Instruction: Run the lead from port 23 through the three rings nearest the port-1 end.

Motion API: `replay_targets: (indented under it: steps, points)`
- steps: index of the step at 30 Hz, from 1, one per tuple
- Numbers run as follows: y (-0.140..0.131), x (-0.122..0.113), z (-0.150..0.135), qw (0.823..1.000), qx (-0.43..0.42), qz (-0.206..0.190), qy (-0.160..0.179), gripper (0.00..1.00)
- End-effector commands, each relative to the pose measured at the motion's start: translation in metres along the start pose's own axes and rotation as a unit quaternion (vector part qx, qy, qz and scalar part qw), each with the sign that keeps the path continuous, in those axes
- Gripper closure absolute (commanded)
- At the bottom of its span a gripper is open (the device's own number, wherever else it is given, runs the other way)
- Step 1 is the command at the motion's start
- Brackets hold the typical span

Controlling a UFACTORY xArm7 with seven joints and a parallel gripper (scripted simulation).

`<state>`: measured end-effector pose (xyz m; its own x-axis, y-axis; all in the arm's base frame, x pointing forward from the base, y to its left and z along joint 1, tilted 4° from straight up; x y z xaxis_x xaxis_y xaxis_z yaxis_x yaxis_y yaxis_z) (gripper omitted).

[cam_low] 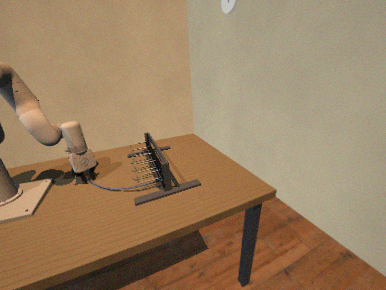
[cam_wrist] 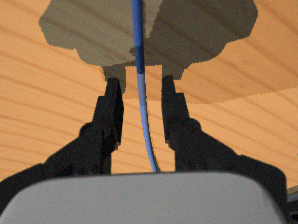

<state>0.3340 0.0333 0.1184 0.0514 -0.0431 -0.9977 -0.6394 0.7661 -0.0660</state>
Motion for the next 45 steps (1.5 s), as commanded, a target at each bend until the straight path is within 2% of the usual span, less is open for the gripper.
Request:
replay_targets:
  steps: [1, 45]
  points:
    - [-0.0006, -0.0006, 0.0009, 1.0, 0.0, -0.001, -0.001, 0.67]
    - [-0.0006, 0.0078, 0.0009, 1.0, 0.0, -0.001, -0.001, 0.67]
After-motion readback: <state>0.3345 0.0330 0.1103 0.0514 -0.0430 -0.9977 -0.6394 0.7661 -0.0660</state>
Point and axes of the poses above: the point where the finger pads meet when closed, its own x axis out along the fingers, its own z axis across the jaws, y = z × x, the point moved 10 cm from there along -x, back along the fingers, and after that the axes turned 5 degrees about -x, right-handed, at the moved point
